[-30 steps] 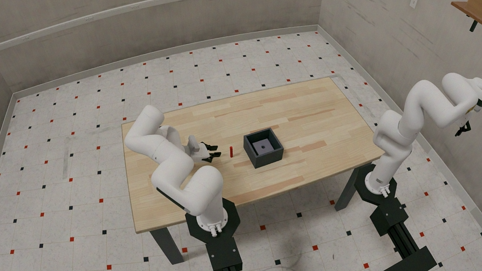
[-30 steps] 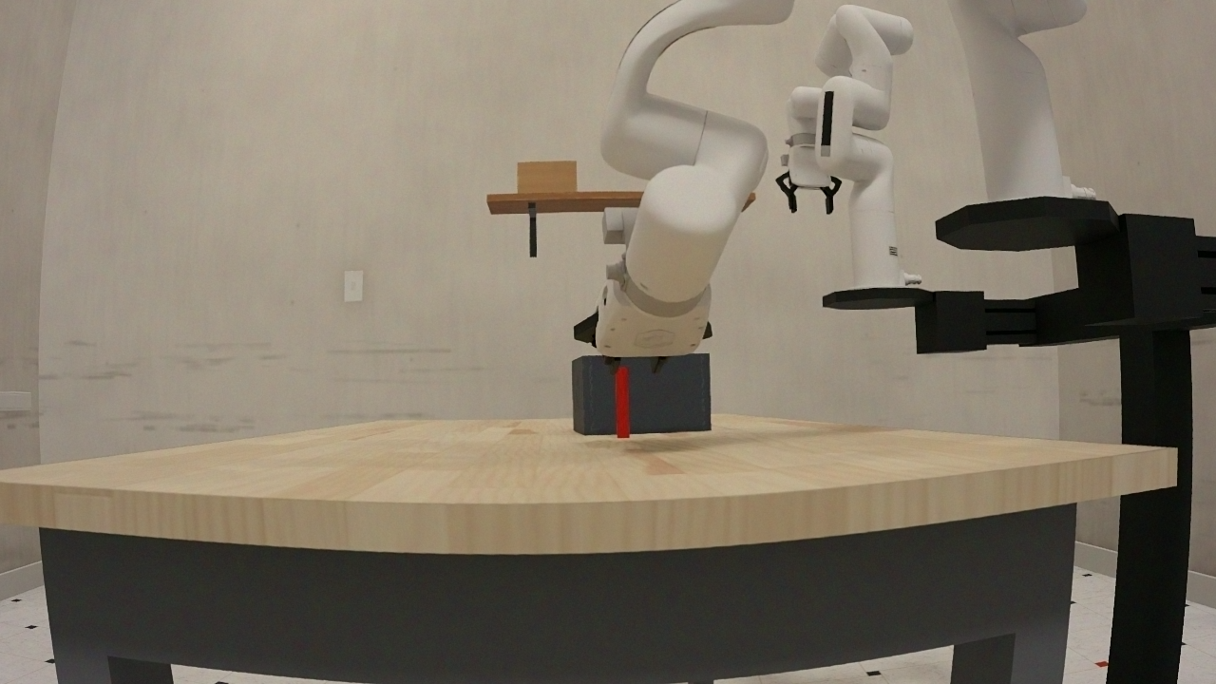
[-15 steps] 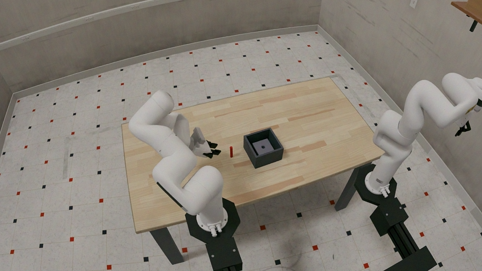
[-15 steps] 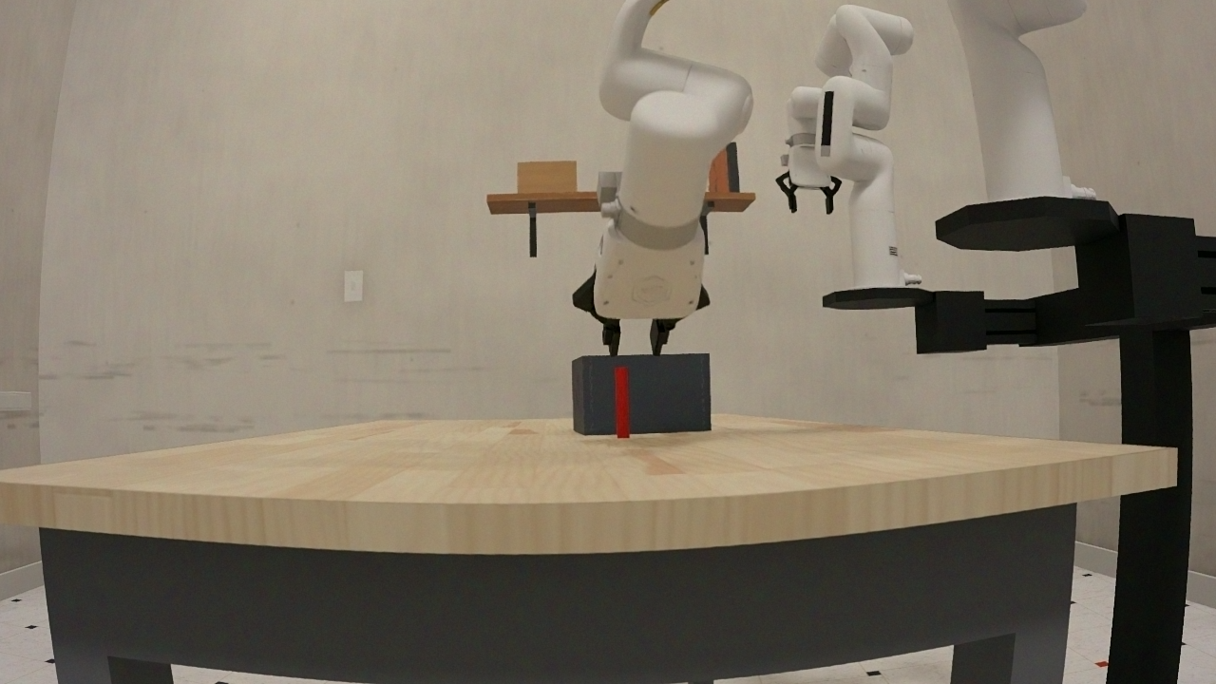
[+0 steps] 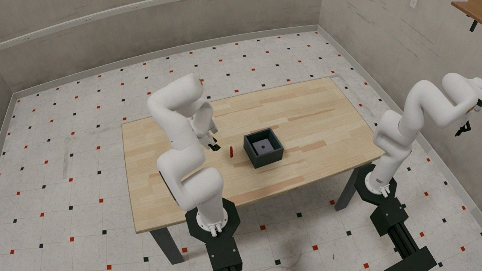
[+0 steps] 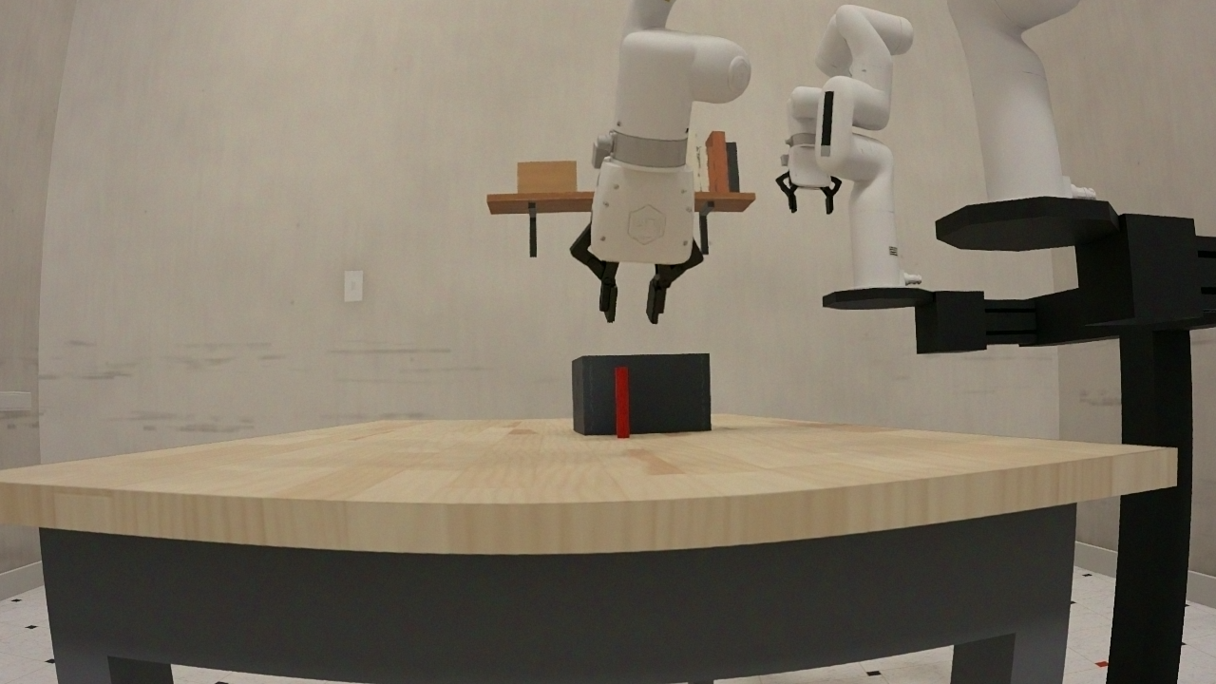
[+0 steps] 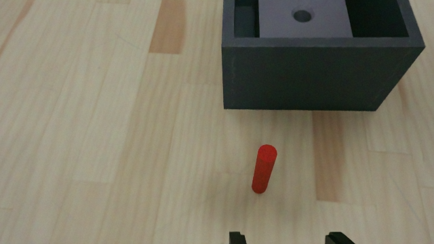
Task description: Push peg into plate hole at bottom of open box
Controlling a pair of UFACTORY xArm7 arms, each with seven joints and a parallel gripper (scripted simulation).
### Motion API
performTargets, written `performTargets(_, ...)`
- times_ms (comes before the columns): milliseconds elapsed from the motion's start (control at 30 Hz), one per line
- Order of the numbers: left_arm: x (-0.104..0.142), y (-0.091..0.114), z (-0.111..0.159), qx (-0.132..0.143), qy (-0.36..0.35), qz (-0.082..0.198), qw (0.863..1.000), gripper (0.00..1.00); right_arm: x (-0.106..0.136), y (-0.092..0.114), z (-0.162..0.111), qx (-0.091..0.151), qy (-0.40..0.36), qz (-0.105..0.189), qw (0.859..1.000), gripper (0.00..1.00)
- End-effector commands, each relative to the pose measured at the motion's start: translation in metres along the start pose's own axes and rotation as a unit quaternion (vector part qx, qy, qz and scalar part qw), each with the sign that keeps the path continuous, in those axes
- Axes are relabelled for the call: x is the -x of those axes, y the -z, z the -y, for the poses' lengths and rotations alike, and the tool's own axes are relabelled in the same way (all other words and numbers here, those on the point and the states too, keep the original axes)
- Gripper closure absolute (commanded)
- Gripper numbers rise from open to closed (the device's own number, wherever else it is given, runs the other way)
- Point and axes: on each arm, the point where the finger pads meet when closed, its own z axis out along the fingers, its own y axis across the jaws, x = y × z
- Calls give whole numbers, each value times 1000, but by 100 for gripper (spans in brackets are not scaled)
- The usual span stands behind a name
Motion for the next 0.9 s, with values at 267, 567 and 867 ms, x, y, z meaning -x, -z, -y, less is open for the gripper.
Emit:
performTargets(267, -8, 15, 0, 22, 1, 140, 990, 56, -1, 2, 0, 0, 0, -2, 1000, 0)
performTargets(567, -13, 24, 1, 22, 0, 206, 978, 56, -1, 2, 0, 0, 0, -2, 1000, 0)
performTargets(867, -15, 28, 1, 22, -1, 236, 971, 56, -1, 2, 0, 0, 0, -2, 1000, 0)
